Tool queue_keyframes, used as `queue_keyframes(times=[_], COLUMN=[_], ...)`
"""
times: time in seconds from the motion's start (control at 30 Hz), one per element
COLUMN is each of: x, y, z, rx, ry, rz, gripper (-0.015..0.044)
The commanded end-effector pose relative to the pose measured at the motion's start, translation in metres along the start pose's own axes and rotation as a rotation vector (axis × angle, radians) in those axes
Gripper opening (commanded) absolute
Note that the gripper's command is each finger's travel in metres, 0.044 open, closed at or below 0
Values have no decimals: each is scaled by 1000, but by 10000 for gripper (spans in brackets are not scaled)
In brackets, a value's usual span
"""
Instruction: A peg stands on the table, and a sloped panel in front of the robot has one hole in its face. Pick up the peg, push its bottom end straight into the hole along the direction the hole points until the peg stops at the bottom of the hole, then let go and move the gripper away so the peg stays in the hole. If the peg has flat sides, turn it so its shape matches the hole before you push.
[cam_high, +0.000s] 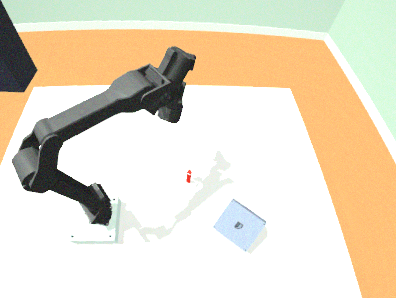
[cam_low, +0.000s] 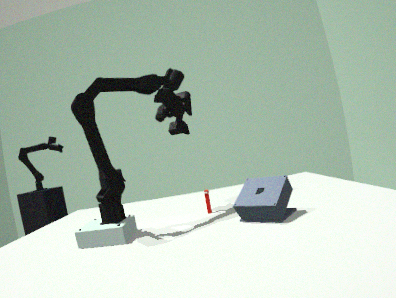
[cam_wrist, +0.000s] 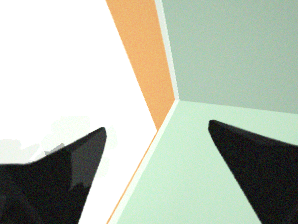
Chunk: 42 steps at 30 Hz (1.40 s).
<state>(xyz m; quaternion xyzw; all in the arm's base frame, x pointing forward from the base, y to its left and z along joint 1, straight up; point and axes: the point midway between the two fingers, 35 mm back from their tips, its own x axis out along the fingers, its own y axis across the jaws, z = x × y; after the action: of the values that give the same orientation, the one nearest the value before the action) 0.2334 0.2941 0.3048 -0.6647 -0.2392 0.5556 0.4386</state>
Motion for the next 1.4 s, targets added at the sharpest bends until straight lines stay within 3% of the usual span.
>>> queue_keyframes(times=[0.0,0.73,1.07,1.37], x=[15,29,22,23], y=[33,192,234,240], z=[-18,-75,-88,-88], rx=[26,102,112,113], ry=[39,117,88,86], rz=[125,771,973,986], gripper=[440,440,440,440])
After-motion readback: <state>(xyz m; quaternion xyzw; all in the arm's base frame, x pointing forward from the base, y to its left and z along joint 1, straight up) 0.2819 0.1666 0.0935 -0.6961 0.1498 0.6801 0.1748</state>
